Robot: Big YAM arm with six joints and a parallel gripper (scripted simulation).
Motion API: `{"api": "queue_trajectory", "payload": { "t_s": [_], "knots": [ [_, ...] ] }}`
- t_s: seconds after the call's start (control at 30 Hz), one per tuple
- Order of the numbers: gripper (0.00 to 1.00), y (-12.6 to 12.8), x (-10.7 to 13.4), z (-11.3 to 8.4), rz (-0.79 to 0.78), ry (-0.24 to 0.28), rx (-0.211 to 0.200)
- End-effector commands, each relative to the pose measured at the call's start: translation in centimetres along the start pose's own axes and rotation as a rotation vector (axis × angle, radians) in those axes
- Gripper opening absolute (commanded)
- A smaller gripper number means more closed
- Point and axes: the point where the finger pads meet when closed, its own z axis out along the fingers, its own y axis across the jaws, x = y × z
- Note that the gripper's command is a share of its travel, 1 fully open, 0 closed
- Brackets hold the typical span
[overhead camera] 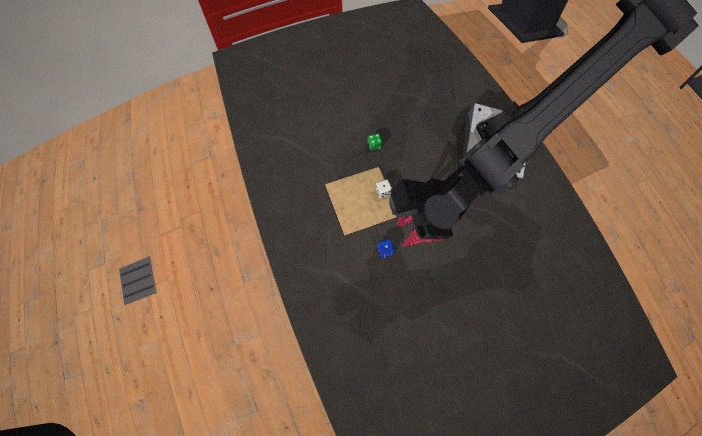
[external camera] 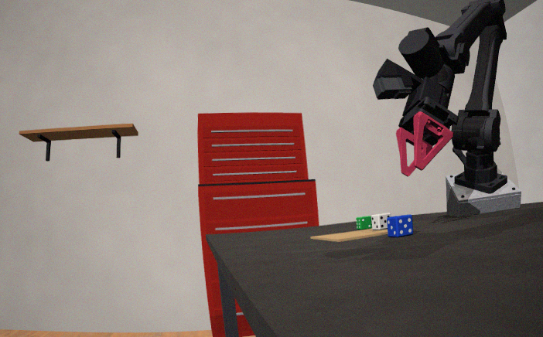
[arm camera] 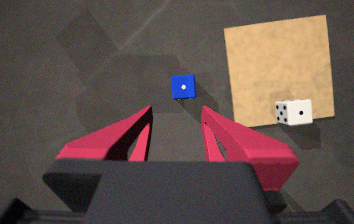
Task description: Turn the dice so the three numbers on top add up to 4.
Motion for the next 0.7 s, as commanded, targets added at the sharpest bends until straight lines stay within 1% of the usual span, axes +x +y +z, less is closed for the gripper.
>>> {"api": "queue_trajectory", "payload": {
  "t_s": [0.0, 0.07, 0.13, 0.2, 0.23, 0.3, 0.37, 0.43, 0.47, 0.53, 0.57, 0.67],
  "knots": [
    [0.45, 1.4, -6.0, -0.7, -0.007, 0.133, 0.040],
    [0.45, 1.4, -6.0, -0.7, -0.007, 0.133, 0.040],
    [0.45, 1.2, -6.6, -0.5, -0.005, 0.273, 0.042],
    [0.45, 1.1, -7.1, -0.4, -0.002, 0.383, 0.042],
    [0.45, 1.0, -7.2, -0.4, -0.002, 0.424, 0.044],
    [0.45, 0.9, -7.4, -0.3, -0.001, 0.481, 0.044],
    [0.45, 0.9, -7.5, -0.3, 0.001, 0.505, 0.043],
    [0.45, 2.2, -7.5, -1.2, -0.028, 0.491, 0.019],
    [1.00, 2.2, -7.5, -1.2, -0.028, 0.491, 0.019],
    [1.00, 1.7, -7.8, -1.2, -0.016, 0.484, 0.028],
    [1.00, 1.6, -8.1, -1.1, -0.016, 0.472, 0.026],
    [1.00, 1.7, -8.2, -0.9, -0.017, 0.471, 0.024]
  ]
}}
